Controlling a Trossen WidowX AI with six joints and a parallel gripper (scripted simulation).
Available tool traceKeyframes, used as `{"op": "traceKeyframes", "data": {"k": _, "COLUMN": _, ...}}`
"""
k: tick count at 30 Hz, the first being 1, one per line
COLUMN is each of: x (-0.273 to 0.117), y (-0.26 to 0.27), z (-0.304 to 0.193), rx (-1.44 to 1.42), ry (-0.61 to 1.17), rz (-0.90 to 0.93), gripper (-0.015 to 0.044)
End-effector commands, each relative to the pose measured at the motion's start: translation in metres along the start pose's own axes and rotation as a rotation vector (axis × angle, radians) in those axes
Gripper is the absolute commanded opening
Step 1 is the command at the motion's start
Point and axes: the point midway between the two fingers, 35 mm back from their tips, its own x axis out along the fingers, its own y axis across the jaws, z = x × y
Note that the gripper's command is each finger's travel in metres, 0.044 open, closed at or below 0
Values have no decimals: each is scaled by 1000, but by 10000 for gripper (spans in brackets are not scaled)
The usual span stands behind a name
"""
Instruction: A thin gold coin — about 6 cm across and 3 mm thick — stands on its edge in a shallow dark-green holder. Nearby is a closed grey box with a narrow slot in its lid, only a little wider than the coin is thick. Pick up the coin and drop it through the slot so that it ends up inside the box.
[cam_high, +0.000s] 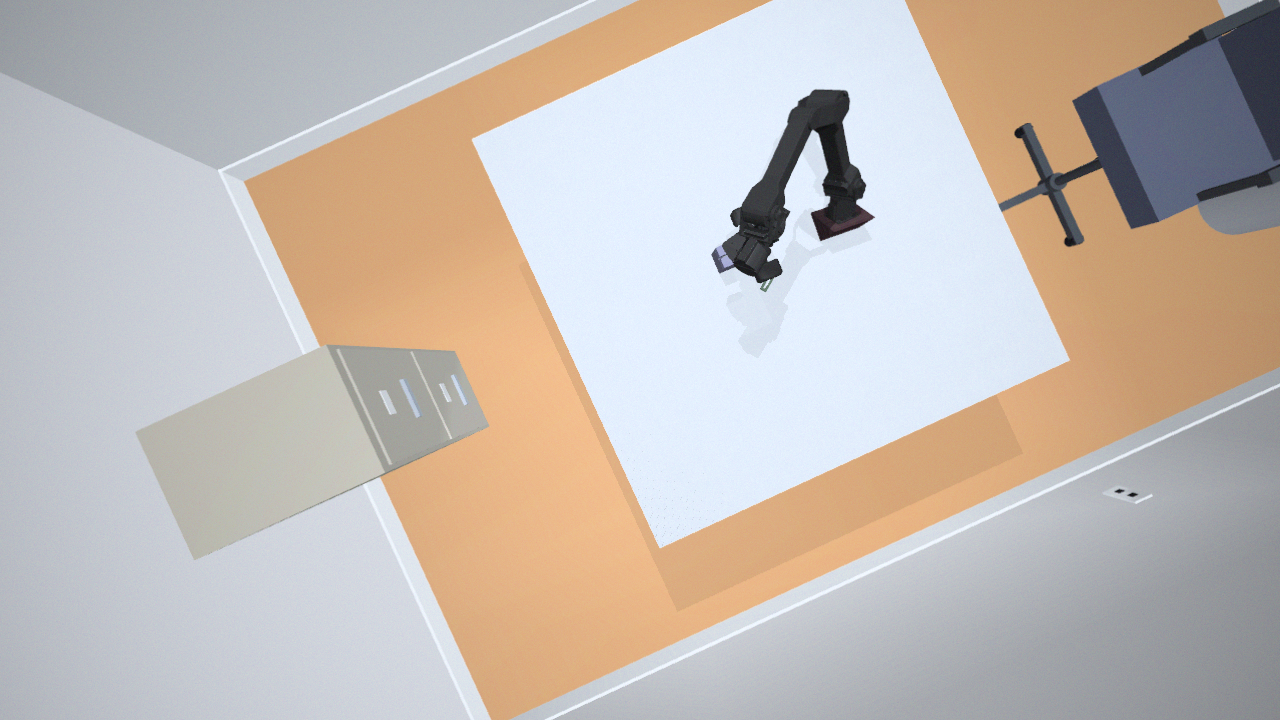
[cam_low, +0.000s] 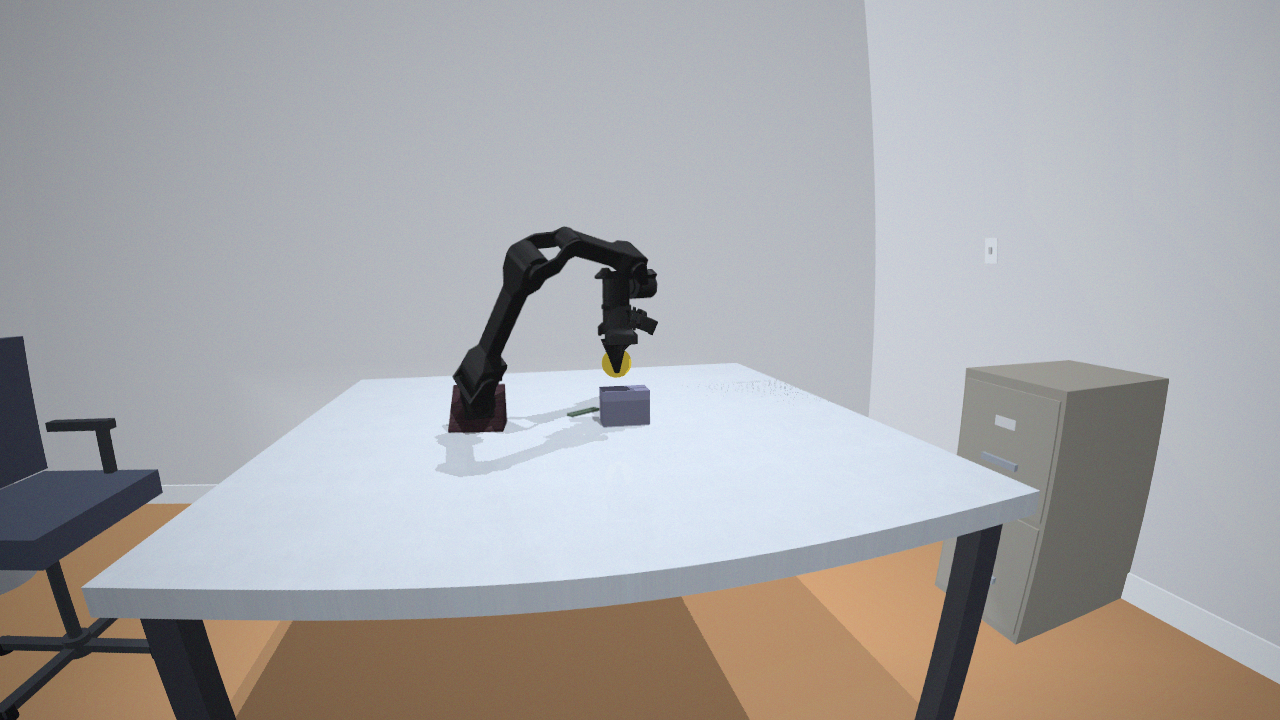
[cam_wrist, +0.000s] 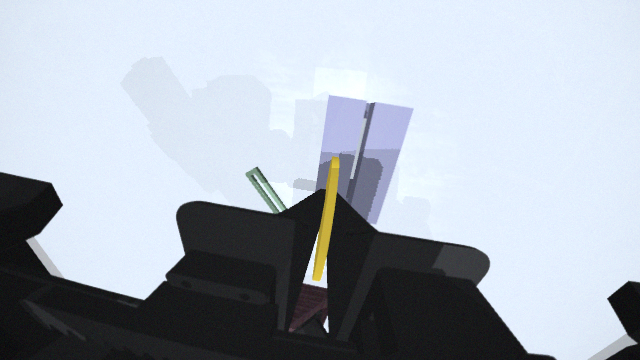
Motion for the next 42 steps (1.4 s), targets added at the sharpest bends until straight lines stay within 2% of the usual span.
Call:
{"op": "traceKeyframes", "data": {"k": 1, "x": 0, "y": -12, "z": 8, "rx": -4, "ry": -3, "rz": -6, "gripper": 0}}
{"op": "traceKeyframes", "data": {"k": 42, "x": 0, "y": -19, "z": 13, "rx": -8, "ry": 4, "rz": -4, "gripper": 0}}
